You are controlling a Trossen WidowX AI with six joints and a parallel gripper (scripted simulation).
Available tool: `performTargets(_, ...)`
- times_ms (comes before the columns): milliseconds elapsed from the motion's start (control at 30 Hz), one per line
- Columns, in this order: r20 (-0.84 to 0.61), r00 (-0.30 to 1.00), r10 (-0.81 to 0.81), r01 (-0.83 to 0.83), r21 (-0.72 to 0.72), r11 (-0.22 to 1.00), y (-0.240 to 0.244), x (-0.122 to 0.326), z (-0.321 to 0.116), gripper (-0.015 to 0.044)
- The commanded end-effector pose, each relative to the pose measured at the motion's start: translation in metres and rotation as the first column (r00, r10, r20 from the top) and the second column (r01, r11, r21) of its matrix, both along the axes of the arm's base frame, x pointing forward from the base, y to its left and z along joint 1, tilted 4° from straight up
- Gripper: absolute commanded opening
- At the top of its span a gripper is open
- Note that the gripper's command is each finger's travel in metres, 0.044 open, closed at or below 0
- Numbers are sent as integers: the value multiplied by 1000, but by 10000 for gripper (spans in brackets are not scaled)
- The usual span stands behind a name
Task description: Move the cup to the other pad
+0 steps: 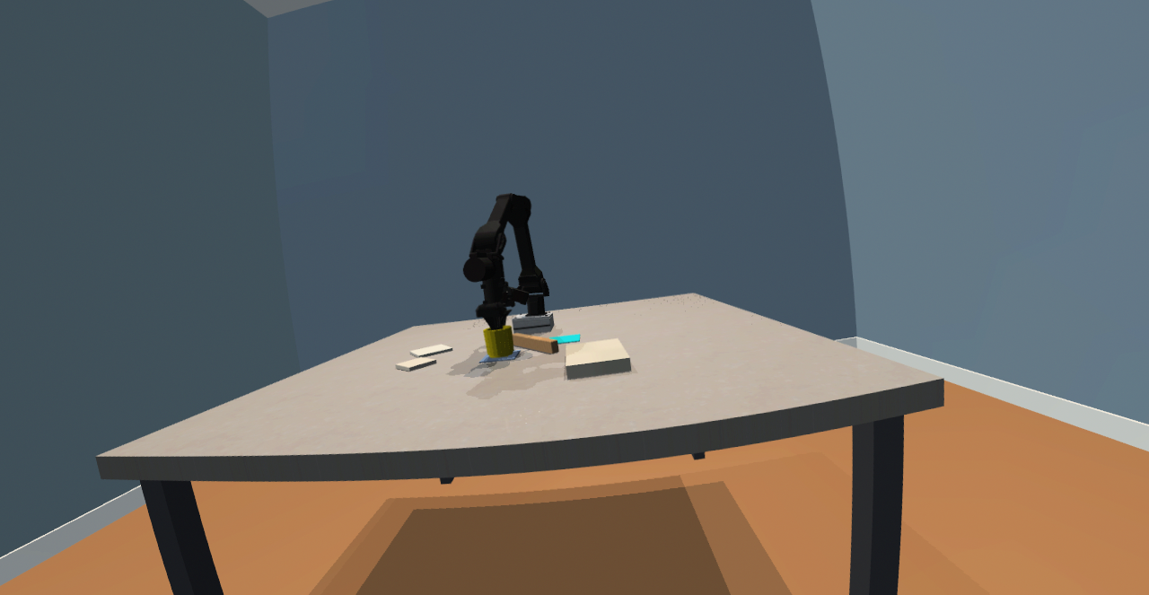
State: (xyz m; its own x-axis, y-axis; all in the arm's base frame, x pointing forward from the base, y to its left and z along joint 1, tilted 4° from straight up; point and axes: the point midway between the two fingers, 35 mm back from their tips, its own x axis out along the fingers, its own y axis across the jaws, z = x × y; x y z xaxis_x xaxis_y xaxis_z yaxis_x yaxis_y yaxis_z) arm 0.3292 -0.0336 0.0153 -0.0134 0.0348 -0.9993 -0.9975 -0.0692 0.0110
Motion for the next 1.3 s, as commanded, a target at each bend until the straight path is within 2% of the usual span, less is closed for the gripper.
performTargets(0,0,1000,0,0,0,1000,0,0,0,67)
performTargets(267,0,1000,0,0,0,1000,0,0,0,0)
performTargets(833,-5,1000,-2,2,6,1000,-3,-4,55,0)
performTargets(1267,-11,1000,-6,6,1,1000,-4,-5,52,0)
